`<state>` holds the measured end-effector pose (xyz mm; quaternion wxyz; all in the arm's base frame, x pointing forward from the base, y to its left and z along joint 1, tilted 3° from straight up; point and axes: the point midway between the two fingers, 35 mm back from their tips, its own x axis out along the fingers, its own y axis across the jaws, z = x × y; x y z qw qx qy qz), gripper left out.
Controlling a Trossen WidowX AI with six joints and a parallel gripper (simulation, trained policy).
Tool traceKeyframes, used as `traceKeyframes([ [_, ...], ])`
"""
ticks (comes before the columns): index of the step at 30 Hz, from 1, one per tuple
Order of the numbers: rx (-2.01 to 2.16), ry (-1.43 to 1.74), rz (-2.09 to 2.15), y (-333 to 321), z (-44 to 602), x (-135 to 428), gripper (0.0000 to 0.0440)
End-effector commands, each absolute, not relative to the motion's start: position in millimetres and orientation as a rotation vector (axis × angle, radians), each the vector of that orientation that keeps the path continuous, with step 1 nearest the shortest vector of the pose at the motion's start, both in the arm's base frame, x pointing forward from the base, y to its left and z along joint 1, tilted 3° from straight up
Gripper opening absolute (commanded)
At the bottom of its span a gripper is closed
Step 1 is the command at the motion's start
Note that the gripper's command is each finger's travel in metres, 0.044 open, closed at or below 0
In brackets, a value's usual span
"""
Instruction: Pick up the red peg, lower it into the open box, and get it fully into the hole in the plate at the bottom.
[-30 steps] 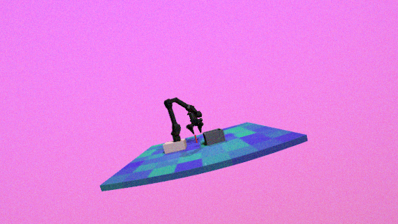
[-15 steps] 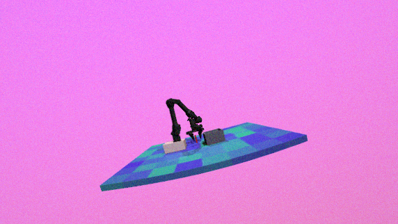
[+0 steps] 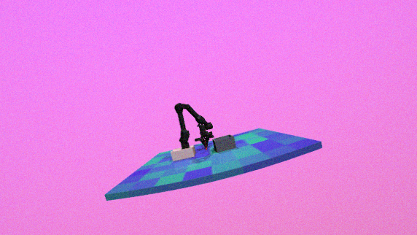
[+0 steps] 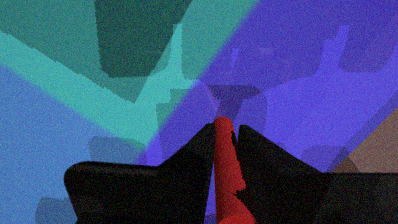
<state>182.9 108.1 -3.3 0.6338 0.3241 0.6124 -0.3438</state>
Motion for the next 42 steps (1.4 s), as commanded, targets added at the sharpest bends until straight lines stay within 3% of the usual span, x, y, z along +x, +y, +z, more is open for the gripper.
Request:
traceKeyframes([
  [1,0.733,1.377,-0.767,105.8,3.7,189.6,0.0],
  [29,0.609,1.161,-0.692,56.7,98.9,256.9,0.0],
  [42,0.655,1.118,-0.755,10.1,113.6,287.4,0.0],
])
